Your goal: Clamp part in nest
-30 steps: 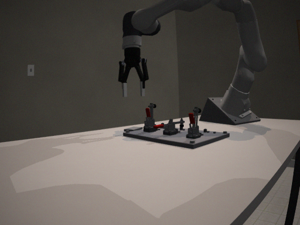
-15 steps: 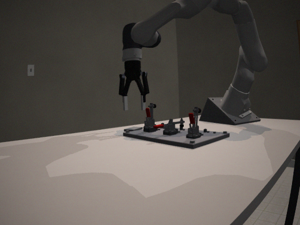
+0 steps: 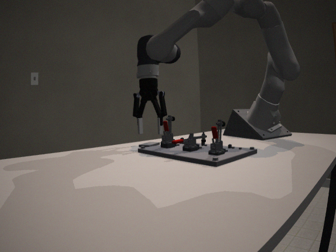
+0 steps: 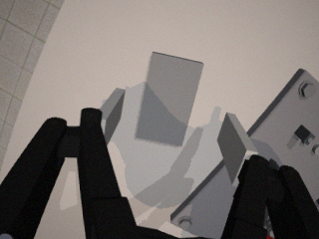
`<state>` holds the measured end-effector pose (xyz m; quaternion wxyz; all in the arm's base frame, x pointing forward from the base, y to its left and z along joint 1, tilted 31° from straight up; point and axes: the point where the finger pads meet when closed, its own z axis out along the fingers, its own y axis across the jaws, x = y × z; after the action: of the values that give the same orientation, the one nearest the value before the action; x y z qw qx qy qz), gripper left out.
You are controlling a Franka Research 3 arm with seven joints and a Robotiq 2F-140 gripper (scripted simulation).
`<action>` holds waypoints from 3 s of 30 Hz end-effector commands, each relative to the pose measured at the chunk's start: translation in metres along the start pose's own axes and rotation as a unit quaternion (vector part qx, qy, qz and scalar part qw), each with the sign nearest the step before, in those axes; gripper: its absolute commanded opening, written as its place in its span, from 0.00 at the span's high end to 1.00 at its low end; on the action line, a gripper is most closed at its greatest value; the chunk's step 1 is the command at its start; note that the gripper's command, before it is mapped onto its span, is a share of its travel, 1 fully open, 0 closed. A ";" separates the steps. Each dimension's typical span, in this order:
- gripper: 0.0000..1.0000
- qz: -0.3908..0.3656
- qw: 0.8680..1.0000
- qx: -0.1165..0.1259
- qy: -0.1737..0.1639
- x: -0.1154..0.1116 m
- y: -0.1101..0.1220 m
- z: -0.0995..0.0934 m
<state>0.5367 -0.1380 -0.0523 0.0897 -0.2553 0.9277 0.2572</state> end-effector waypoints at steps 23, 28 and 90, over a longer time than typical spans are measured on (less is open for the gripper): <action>0.42 -0.004 1.000 0.006 -0.003 -0.002 -0.003 0.010; 0.42 -0.004 1.000 0.006 -0.003 -0.002 -0.003 0.010; 0.42 -0.004 1.000 0.006 -0.003 -0.004 -0.005 0.040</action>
<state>0.5419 -0.1185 -0.0877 0.0930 -0.2574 0.9280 0.2527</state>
